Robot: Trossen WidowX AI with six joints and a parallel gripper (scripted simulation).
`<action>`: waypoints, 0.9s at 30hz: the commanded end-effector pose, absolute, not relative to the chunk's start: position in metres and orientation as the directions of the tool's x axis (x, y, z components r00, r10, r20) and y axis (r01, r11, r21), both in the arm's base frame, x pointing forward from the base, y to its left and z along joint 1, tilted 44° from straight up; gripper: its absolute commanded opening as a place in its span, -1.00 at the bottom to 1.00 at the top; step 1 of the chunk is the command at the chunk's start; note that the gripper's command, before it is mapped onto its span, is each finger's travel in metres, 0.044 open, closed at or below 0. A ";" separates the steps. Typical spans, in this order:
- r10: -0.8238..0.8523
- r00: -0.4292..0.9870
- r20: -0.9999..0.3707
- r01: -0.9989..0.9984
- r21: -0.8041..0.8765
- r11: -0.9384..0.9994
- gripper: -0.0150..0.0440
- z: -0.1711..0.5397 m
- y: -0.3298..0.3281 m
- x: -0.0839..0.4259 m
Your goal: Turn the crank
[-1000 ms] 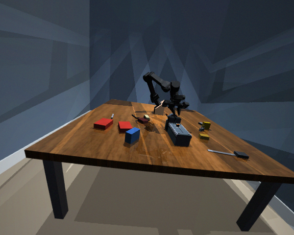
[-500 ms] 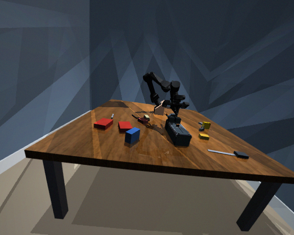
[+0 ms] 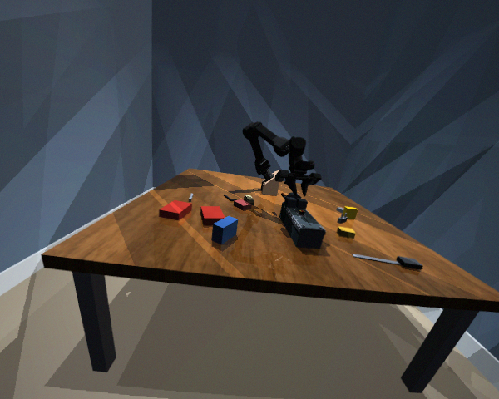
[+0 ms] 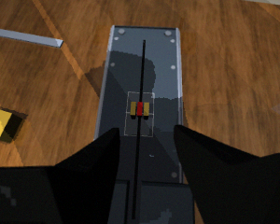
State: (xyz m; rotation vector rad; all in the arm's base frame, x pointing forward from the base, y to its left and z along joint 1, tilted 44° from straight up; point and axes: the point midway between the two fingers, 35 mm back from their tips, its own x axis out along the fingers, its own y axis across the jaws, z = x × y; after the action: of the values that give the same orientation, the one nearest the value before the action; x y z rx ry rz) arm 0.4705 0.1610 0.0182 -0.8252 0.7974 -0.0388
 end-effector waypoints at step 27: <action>-0.326 0.715 -0.619 -0.263 -0.670 0.694 -0.49 0.018 0.161 0.471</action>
State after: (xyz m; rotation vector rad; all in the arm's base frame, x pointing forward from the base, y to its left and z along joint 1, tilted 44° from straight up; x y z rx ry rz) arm 0.4706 0.1609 0.0183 -0.8258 0.7972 -0.0397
